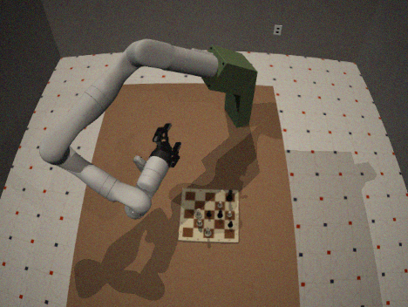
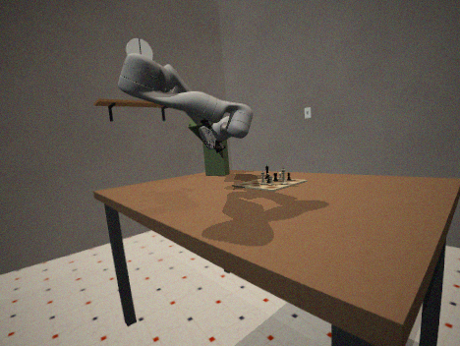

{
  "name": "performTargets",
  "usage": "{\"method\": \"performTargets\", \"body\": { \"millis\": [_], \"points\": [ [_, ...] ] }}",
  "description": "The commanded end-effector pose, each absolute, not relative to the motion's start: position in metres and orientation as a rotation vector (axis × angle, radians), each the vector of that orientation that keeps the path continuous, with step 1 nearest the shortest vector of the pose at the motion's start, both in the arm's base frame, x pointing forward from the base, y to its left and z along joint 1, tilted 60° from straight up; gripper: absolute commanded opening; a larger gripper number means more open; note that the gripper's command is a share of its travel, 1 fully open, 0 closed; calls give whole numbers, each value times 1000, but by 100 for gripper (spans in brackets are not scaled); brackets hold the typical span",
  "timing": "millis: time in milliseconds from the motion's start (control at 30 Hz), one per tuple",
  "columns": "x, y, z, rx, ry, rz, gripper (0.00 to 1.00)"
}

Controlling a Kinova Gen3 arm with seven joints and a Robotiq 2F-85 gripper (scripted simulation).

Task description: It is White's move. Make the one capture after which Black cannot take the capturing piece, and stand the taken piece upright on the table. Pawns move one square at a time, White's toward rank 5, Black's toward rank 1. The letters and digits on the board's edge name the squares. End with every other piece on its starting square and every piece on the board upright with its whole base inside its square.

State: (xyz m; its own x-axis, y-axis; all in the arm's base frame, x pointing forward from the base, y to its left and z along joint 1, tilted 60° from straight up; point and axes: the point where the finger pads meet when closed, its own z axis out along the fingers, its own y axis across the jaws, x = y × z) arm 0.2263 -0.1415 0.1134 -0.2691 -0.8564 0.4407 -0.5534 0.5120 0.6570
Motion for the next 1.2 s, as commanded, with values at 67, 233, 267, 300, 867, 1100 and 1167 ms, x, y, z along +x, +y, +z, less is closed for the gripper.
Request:
{"method": "performTargets", "body": {
  "millis": [67,233,267,300,867,1100,1167],
  "points": [
    [232,-138,114,1147,-1985,-462,100],
    [238,-134,114,1121,-2022,-432,100],
    [238,-134,114,1121,-2022,-432,100],
    [238,-134,114,1121,-2022,-432,100],
    [250,-127,115,1067,-2099,-372,100],
    [257,-123,115,1038,-2140,-342,100],
    [257,-123,115,1038,-2139,-342,100]
  ]
}}
